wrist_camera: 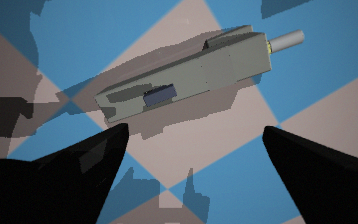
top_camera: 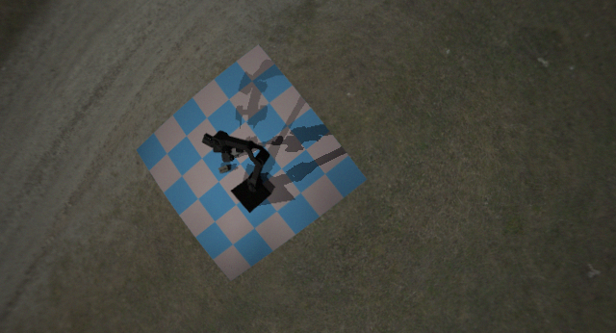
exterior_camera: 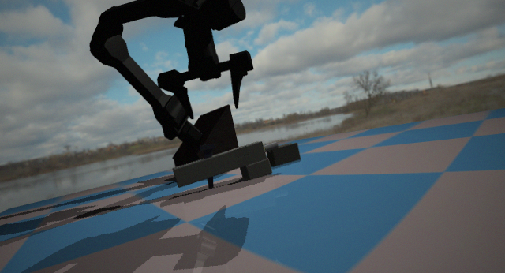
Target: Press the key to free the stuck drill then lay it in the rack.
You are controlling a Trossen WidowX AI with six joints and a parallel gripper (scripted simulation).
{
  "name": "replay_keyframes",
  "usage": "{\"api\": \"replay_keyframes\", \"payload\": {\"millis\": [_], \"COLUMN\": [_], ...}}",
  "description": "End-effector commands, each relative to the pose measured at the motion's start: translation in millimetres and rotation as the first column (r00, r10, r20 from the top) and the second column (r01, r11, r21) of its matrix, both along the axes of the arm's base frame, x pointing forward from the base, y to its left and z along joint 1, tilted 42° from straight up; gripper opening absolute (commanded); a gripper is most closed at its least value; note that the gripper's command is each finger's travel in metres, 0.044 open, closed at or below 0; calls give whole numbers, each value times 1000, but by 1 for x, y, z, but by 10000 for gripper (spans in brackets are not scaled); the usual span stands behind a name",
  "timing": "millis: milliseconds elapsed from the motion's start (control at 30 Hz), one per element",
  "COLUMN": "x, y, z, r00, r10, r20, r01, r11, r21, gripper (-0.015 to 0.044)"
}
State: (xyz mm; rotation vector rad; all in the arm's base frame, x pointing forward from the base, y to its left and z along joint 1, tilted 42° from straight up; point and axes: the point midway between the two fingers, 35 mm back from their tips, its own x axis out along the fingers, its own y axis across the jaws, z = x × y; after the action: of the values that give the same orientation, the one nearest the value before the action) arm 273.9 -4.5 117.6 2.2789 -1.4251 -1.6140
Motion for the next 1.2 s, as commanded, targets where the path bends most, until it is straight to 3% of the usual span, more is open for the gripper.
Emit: {"api": "replay_keyframes", "payload": {"millis": [0, 133, 433, 1167], "x": [19, 27, 32, 32], "y": [19, 31, 45, 44], "z": [-49, -84, -131, -133], "r00": [902, 721, 377, 372], "r10": [-332, -535, -721, -722], "r20": [277, 441, 582, 583], "r01": [324, 513, 676, 678], "r11": [943, 839, 644, 640], "r21": [77, 179, 358, 361], "gripper": [440, 440, 440, 440]}}
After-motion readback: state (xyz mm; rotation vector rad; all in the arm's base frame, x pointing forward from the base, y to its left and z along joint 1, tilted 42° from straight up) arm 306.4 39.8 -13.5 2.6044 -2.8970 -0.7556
